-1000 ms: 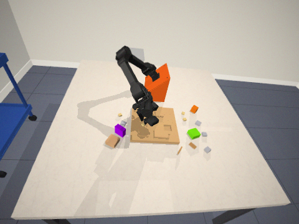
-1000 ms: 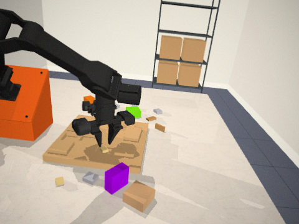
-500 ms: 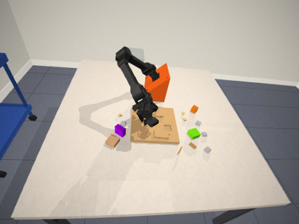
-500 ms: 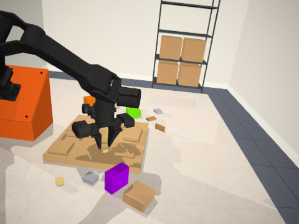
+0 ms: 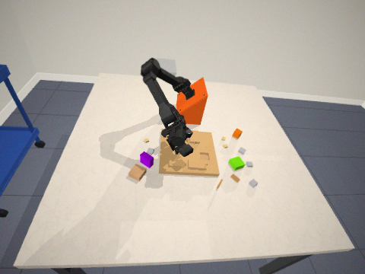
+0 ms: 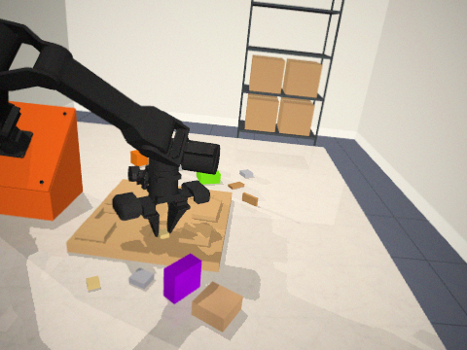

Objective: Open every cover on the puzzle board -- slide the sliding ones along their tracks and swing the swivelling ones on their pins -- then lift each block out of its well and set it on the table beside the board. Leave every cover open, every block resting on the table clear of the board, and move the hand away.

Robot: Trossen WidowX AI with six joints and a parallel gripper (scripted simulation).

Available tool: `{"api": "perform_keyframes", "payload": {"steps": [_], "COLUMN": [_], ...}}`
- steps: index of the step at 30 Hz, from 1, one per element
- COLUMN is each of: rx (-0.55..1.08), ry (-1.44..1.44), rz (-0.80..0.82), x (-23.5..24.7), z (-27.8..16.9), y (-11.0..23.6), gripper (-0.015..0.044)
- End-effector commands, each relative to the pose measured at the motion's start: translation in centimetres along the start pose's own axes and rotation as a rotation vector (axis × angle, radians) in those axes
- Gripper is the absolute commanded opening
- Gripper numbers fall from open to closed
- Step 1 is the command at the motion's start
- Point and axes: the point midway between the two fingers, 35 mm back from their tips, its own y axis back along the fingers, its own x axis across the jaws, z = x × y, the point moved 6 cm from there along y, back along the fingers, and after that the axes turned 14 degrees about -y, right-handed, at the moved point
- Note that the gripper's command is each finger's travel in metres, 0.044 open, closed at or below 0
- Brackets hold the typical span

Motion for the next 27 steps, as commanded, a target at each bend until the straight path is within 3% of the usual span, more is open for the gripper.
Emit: {"api": "perform_keyframes", "payload": {"steps": [1,5,27], "rx": [0.000,0.000,-0.001], "ry": [-0.001,-0.001,0.002], "rz": [0.000,0.000,-0.001], "x": [0.0,0.0,-0.1], "z": [0.0,0.0,0.1], "y": [0.0,0.0,2.3], "gripper": [0.0104,0.0080,0.0080]}}
